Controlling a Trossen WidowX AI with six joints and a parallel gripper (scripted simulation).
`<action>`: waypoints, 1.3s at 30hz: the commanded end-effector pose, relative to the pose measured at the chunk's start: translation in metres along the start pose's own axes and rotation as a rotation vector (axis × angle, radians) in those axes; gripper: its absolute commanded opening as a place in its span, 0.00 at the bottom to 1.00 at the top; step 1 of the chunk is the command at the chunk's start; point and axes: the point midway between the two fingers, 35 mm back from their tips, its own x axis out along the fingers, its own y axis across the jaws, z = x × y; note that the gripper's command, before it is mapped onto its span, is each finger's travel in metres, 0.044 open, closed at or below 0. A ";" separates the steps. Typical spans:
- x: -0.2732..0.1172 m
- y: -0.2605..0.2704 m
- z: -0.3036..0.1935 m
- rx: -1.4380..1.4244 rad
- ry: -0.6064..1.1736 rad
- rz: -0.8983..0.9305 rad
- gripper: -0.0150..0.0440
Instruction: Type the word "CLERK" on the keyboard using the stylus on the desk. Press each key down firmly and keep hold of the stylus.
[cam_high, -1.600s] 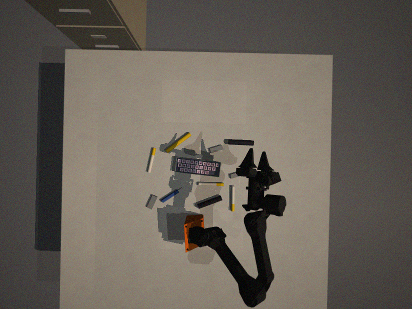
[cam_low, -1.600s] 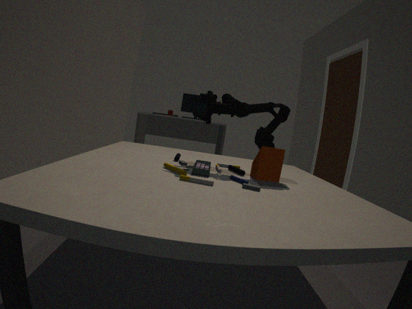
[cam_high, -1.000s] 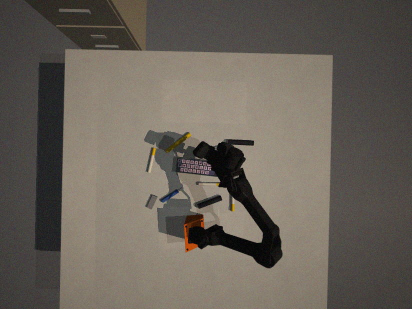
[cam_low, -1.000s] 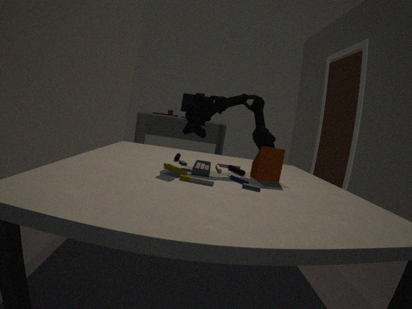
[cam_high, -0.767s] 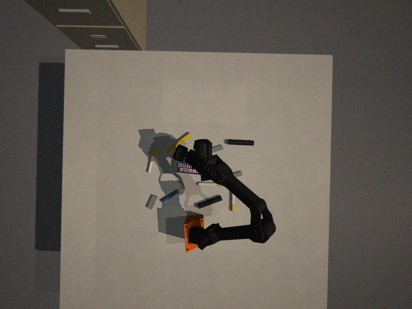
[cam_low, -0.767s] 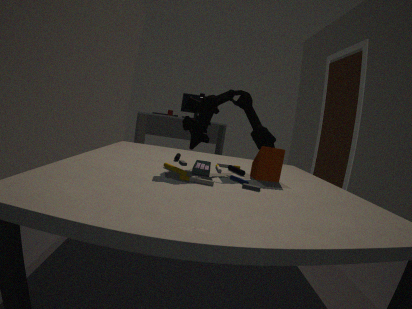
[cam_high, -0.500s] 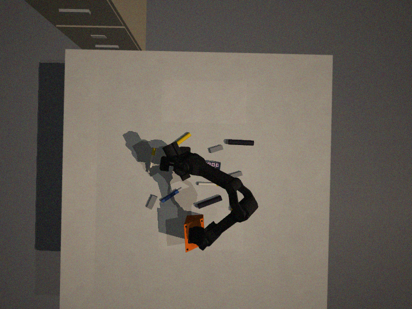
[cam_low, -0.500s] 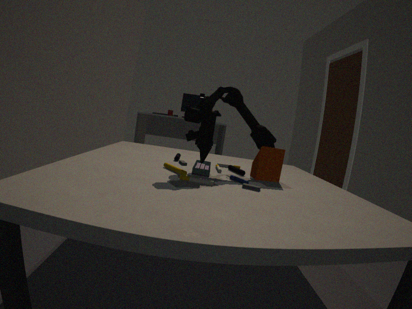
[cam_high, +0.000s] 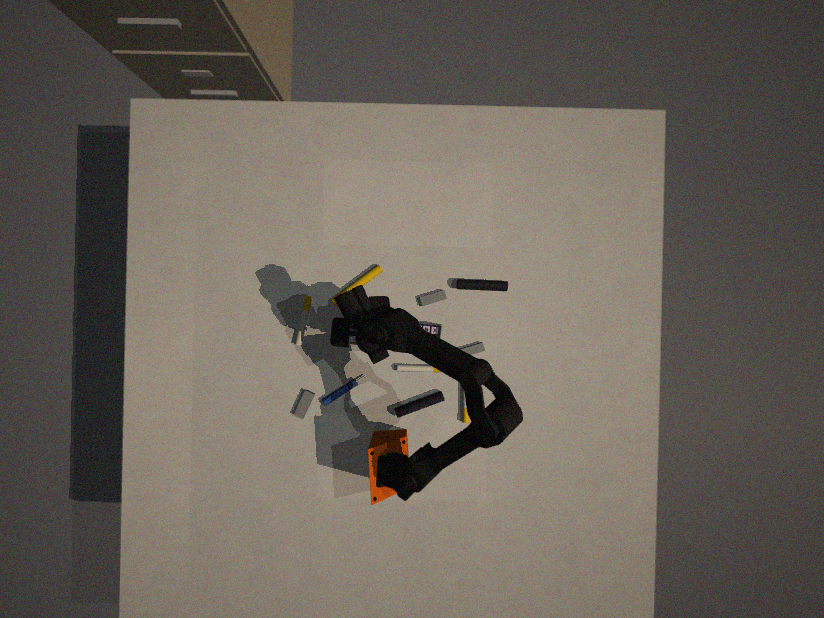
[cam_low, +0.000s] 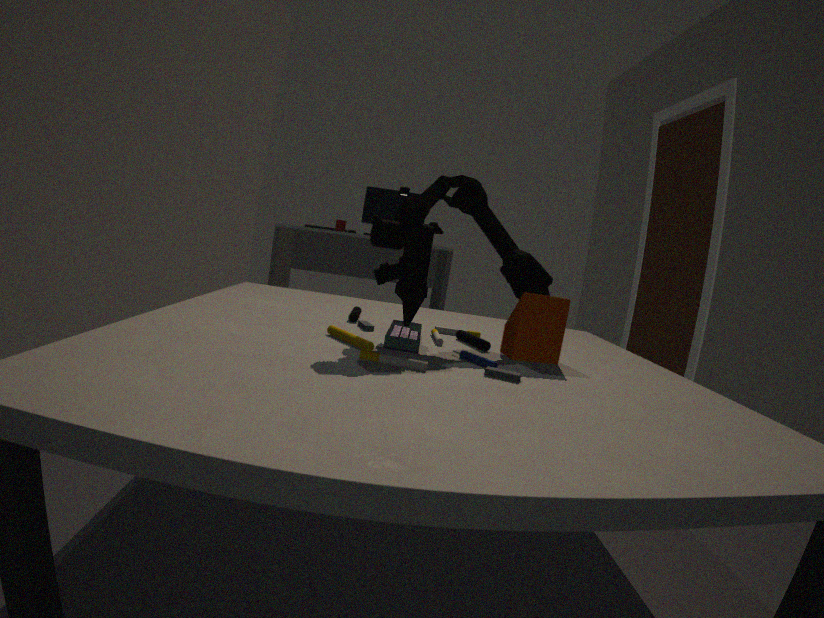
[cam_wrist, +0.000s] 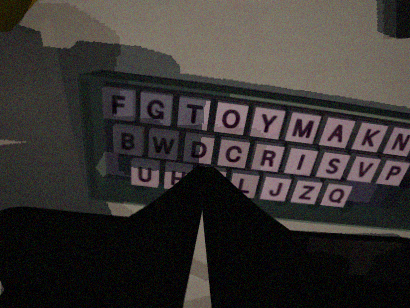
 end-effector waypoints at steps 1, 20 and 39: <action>0.001 -0.039 0.000 0.018 -0.002 -0.006 0.25; 0.001 -0.111 -0.001 0.018 -0.002 -0.009 0.25; 0.001 -0.081 -0.033 0.017 -0.001 -0.008 0.25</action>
